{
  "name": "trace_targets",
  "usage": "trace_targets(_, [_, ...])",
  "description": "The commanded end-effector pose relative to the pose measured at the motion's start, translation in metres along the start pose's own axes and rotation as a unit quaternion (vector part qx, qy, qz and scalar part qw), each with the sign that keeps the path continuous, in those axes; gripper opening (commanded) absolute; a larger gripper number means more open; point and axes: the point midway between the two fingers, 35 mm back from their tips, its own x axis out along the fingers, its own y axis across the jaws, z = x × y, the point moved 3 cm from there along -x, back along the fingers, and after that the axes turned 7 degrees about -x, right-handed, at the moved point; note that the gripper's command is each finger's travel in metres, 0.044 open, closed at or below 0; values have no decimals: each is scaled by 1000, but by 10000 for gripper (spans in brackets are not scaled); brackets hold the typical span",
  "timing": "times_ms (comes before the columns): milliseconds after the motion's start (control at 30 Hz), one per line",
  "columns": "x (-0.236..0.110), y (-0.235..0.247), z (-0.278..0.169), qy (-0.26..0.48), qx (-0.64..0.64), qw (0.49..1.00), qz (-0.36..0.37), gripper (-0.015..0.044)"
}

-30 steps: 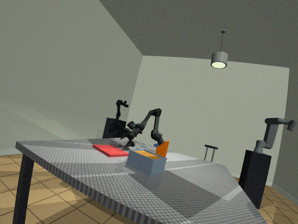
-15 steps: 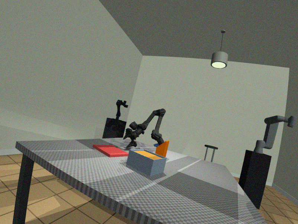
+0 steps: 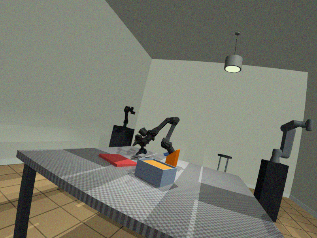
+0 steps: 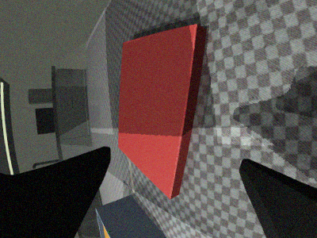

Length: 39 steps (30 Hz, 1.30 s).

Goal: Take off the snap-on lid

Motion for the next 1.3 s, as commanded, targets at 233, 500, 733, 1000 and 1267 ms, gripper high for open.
trace_targets(233, [-20,12,2,-1,2,1000,0,440])
trace_targets(500, [-34,20,4,-1,2,1000,0,440])
trace_targets(733, [-46,27,4,0,2,1000,0,440])
trace_targets(1000, [-59,34,5,0,3,1000,0,440])
trace_targets(1267, [-53,30,4,0,3,1000,0,440])
